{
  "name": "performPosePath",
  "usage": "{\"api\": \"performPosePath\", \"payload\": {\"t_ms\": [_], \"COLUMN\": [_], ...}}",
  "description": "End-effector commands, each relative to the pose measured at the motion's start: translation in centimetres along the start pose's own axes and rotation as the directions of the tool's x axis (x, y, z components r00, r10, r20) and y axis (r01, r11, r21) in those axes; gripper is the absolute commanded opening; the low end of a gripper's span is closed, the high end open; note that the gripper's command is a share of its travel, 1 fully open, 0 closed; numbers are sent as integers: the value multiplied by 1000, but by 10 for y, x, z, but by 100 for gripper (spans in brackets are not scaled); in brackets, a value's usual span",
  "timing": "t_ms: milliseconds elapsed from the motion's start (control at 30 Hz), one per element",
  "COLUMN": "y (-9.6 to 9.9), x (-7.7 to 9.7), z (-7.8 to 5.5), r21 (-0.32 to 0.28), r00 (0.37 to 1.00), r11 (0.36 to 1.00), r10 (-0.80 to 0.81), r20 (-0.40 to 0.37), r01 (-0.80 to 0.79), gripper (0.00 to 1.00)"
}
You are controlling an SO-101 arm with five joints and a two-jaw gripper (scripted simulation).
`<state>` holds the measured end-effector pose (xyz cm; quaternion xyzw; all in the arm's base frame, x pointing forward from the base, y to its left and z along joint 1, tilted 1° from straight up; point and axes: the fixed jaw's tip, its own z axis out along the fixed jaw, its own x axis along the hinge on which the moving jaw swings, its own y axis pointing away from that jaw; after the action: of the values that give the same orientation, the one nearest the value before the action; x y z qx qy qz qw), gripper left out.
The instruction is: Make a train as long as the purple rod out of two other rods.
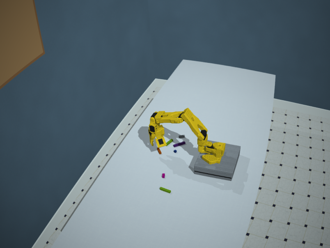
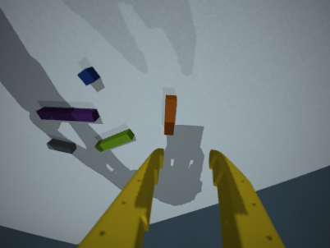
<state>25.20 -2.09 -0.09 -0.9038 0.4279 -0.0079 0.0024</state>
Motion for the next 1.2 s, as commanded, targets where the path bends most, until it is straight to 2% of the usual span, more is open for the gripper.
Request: {"api": "performPosePath", "payload": {"t_ms": [0,67,100,767,1167], "y": [3,3,10,10,9], "x": [1,1,3,3,3], "z": [2,2,1,2,10], "r21": [-10,-10,-26,-26,-26], "r00": [1000,1000,1000,1000,1000], "r11": [1000,1000,1000,1000,1000], "r10": [5,5,16,16,16], "r20": [11,11,26,26,26], "r01": [-5,-5,-15,-15,-15], "gripper": [19,19,19,19,19]}}
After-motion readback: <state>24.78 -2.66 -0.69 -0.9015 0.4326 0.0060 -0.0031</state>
